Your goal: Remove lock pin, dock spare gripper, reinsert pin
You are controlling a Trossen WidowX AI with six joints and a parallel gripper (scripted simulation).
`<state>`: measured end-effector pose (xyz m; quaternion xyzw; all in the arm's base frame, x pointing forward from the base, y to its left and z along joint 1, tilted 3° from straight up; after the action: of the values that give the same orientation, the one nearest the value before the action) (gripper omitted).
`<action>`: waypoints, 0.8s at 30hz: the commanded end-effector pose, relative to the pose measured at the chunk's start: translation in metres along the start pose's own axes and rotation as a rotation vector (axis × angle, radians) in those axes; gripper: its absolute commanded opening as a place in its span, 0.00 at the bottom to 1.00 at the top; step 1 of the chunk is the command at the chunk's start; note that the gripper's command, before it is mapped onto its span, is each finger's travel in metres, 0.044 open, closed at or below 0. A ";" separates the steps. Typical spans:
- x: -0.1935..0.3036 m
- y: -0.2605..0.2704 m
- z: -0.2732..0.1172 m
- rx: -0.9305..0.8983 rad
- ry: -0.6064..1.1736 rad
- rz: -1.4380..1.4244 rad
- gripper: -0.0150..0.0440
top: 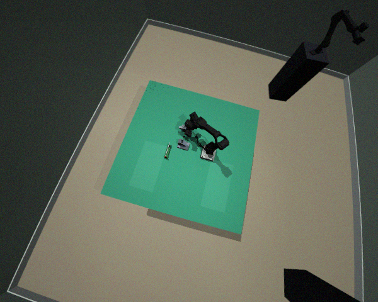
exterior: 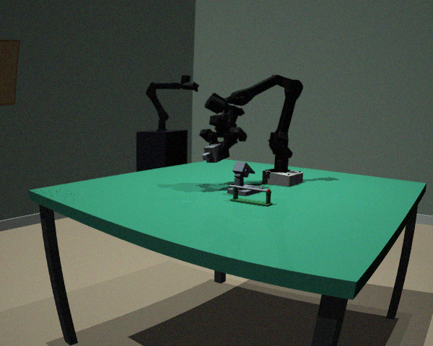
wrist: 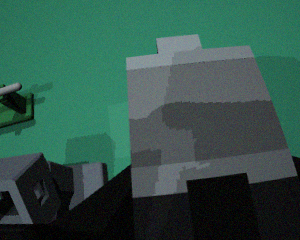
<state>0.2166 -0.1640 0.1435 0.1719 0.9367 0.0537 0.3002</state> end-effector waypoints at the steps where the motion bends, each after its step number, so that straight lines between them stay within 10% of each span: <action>1: -0.005 0.007 -0.002 0.000 0.033 0.016 0.25; 24: -0.012 0.059 -0.010 0.010 0.338 0.066 0.25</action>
<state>0.2345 -0.1172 0.1653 0.1900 0.9663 0.0893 0.1491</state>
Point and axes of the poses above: the point midway between the two fingers, 35 mm back from their tips, its own z axis out along the fingers, its own y axis across the jaws, x = y × z, the point moved 5 cm from there along -z, back along the fingers, and after that the axes turned 7 degrees about z, right-handed, at the moved point
